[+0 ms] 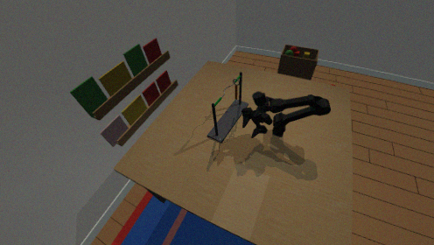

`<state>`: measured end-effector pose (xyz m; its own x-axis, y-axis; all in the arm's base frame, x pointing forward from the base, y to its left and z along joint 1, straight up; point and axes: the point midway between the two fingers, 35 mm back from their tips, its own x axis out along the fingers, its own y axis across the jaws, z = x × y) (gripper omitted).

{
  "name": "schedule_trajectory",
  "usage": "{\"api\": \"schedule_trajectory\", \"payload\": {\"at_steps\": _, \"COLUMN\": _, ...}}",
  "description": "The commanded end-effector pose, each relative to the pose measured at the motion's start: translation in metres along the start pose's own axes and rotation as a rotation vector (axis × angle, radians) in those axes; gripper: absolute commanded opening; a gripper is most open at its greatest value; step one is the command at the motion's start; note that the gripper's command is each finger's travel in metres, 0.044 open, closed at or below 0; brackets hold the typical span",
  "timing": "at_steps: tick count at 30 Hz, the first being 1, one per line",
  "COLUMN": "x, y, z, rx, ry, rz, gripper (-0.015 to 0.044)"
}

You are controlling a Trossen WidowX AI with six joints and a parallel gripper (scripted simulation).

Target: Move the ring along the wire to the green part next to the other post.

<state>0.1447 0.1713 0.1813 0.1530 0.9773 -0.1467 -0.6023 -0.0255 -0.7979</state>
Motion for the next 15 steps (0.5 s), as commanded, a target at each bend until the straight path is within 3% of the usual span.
{"api": "schedule_trajectory", "payload": {"at_steps": 1, "x": 0.0, "y": 0.0, "z": -0.001, "rx": 0.006, "ry": 0.004, "rz": -0.003, "gripper": 0.0374}}
{"api": "schedule_trajectory", "payload": {"at_steps": 9, "x": -0.028, "y": -0.01, "z": -0.047, "rx": 0.271, "ry": 0.17, "rz": -0.152, "gripper": 0.0164}}
{"api": "schedule_trajectory", "payload": {"at_steps": 15, "x": -0.058, "y": -0.013, "z": -0.079, "rx": 0.484, "ry": 0.281, "rz": -0.303, "gripper": 0.016}}
